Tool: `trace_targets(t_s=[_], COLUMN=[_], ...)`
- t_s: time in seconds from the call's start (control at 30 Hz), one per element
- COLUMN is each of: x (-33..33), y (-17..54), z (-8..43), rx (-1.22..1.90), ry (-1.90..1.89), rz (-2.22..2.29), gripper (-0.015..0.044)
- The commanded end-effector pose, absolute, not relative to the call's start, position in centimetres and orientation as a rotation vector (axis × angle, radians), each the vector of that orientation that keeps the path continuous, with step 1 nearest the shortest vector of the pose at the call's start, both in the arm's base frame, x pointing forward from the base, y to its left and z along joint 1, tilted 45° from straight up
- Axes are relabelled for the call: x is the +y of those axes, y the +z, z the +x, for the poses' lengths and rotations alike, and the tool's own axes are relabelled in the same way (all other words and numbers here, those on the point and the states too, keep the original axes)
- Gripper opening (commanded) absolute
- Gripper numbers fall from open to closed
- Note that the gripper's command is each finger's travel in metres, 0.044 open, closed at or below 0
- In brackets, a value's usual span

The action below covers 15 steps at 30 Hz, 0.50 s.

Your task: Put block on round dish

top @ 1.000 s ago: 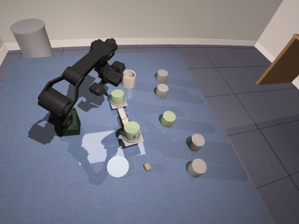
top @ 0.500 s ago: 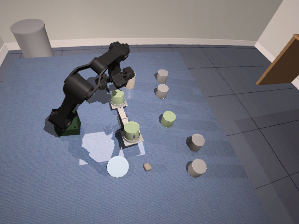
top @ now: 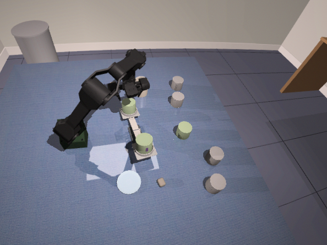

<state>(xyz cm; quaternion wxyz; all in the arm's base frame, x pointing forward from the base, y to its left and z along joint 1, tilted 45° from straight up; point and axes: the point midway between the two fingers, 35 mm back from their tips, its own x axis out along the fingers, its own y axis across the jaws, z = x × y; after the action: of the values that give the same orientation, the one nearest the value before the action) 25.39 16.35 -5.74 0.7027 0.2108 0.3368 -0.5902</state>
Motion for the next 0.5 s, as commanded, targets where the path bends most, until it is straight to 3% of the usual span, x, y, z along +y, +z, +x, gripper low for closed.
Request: trace_targets(t_s=[0.0, 0.47], x=[15.4, 14.3], y=[-6.6, -7.8], z=[25.3, 25.6], rx=[0.748, 0.748], ry=[-1.324, -1.324], rz=[0.463, 0.463], gripper=[0.044, 0.044])
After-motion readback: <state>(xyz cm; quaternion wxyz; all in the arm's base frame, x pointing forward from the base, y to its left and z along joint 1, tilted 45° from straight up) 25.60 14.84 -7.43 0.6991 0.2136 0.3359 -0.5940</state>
